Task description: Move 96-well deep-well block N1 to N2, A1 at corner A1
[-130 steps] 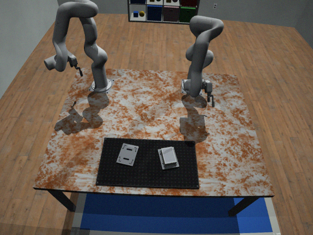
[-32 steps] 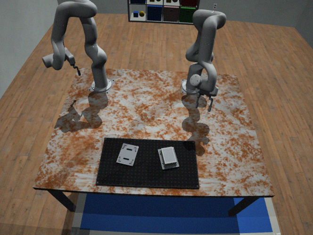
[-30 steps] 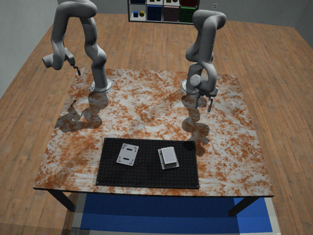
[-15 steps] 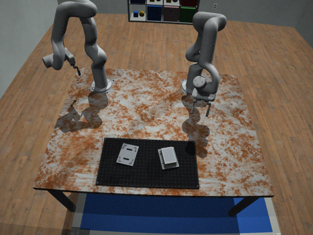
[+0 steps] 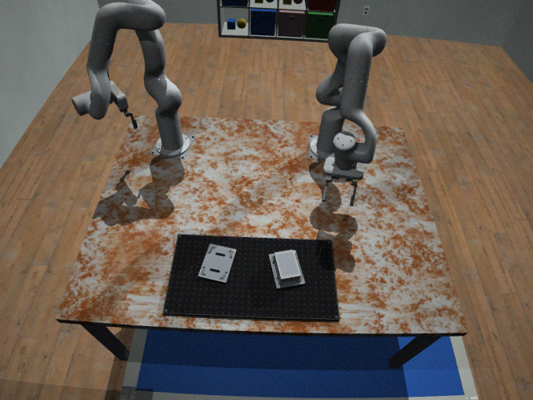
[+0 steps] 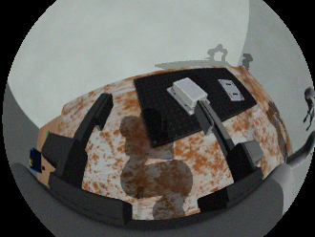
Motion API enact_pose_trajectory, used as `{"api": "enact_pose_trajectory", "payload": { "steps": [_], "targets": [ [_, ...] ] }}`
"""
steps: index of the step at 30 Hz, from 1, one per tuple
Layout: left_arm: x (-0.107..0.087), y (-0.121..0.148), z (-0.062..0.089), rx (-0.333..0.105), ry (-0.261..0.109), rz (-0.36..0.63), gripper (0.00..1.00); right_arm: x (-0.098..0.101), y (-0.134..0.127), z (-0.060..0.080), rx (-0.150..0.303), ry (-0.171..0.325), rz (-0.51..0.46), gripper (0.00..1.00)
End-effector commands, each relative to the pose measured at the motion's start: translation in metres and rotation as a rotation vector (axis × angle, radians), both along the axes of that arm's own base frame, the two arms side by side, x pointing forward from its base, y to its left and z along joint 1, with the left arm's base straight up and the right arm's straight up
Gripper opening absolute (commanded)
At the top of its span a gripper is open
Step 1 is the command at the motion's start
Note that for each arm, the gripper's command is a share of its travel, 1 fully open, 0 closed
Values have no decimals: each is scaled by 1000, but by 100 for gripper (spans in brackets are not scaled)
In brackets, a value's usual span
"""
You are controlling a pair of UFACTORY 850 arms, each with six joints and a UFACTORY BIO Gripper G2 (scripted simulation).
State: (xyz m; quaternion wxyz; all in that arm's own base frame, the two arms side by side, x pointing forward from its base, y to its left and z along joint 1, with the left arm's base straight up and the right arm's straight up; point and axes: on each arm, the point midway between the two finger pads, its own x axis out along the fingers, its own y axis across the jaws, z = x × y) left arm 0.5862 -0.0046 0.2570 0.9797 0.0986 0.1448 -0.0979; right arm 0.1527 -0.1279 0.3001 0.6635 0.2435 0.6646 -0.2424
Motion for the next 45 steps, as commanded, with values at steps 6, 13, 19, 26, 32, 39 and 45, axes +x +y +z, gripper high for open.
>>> {"api": "enact_pose_trajectory", "payload": {
  "steps": [6, 13, 19, 26, 32, 39, 45],
  "targets": [
    [35, -3, 13, -91, -116, 77, 37, 0, 0, 0, -1, -1, 0, 100],
    [61, -1, 26, -148, -203, 136, 37, 0, 0, 0, -1, -1, 0, 100],
    [73, 0, 32, -162, -228, 153, 37, 0, 0, 0, -1, -1, 0, 100],
    [94, 5, 44, -199, -294, 197, 37, 0, 0, 0, -1, -1, 0, 100],
    [94, 5, 44, -199, -294, 197, 37, 0, 0, 0, -1, -1, 0, 100],
    [98, -2, 38, -189, -300, 263, 37, 0, 0, 0, -1, -1, 0, 100],
    [111, -22, 19, -160, -320, 461, 37, 0, 0, 0, -1, -1, 0, 100]
  ]
}}
